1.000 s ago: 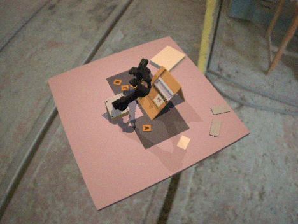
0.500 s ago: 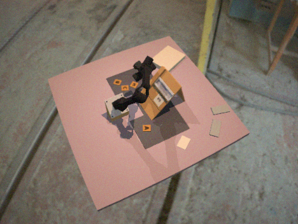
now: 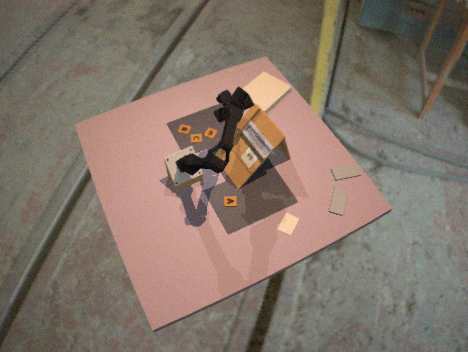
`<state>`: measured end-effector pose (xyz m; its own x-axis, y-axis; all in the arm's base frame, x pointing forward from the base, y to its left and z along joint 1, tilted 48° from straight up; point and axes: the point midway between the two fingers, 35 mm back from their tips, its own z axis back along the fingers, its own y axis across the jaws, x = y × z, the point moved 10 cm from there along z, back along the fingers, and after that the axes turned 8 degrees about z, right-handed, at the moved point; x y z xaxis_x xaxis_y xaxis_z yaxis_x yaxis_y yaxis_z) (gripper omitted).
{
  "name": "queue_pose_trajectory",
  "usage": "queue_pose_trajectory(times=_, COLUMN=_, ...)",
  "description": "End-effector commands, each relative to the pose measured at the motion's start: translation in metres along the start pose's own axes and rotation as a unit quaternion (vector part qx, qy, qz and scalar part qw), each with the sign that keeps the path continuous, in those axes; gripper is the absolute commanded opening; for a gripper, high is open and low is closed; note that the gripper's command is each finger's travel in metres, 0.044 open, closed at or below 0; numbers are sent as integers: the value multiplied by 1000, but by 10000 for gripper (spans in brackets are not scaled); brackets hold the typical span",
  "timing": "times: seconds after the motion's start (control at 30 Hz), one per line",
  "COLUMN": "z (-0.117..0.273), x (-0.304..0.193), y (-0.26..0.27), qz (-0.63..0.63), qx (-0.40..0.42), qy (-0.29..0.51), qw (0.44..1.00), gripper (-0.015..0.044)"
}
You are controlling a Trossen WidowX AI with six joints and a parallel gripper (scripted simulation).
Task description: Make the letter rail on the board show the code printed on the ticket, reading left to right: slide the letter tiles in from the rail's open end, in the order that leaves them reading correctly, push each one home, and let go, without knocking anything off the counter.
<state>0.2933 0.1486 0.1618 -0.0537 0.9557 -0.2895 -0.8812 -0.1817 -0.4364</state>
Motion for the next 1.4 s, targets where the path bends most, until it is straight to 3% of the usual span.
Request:
queue_pose_trajectory(times=0.0, z=9, x=-16, y=-9, qz=-55, qx=-23, qy=0, qw=998, gripper=0)
queue_pose_trajectory(times=0.63, z=50, x=-113, y=-29, qz=-288, qx=-106, qy=20, qw=952, gripper=0)
queue_pose_trajectory(times=1.37, z=109, x=-217, y=-9, qz=-476, qx=-208, qy=69, qw=851, gripper=0)
